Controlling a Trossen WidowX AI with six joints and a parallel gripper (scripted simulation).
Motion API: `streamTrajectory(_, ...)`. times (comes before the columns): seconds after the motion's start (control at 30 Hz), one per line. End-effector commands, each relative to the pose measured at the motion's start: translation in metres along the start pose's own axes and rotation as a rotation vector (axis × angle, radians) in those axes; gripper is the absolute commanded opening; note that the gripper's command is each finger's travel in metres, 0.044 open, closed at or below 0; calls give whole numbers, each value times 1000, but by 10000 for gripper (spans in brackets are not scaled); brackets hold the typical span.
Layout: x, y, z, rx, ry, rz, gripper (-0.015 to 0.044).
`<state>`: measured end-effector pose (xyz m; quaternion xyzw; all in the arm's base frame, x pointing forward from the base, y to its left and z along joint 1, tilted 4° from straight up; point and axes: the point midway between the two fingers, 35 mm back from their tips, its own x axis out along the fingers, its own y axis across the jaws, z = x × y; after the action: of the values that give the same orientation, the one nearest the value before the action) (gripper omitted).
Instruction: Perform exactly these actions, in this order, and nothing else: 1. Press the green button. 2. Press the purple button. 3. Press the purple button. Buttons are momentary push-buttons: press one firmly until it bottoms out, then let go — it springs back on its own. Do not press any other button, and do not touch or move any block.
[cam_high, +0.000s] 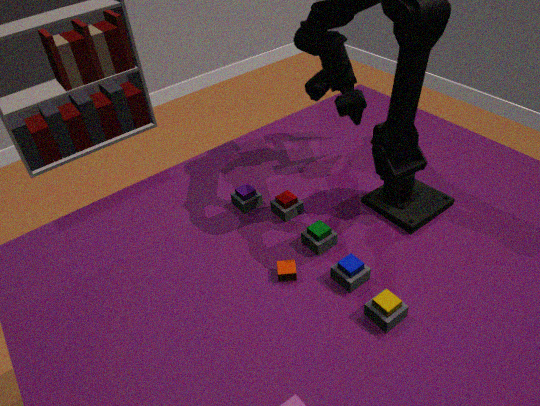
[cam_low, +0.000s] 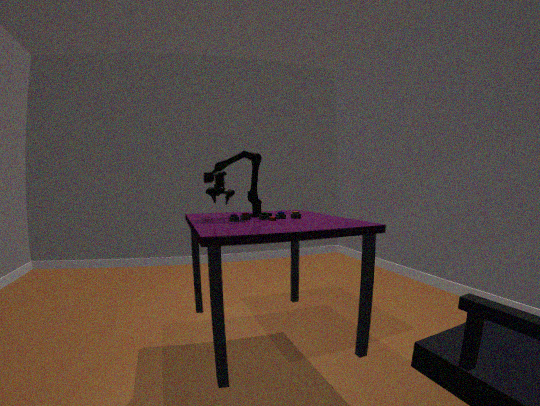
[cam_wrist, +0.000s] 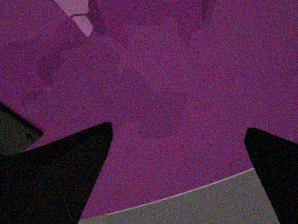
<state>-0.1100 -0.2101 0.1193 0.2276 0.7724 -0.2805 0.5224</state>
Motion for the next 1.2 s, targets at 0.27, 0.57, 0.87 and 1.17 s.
streamTrajectory(0.27, -65, 90, 110, -195, -211, -55, 400)
streamTrajectory(0.57, -101, 191, 135, -358, -316, -27, 400)
streamTrajectory(0.87, -122, 292, 109, -529, -364, 25, 400)
streamTrajectory(1.17, -125, 326, 87, -597, -366, 45, 400)
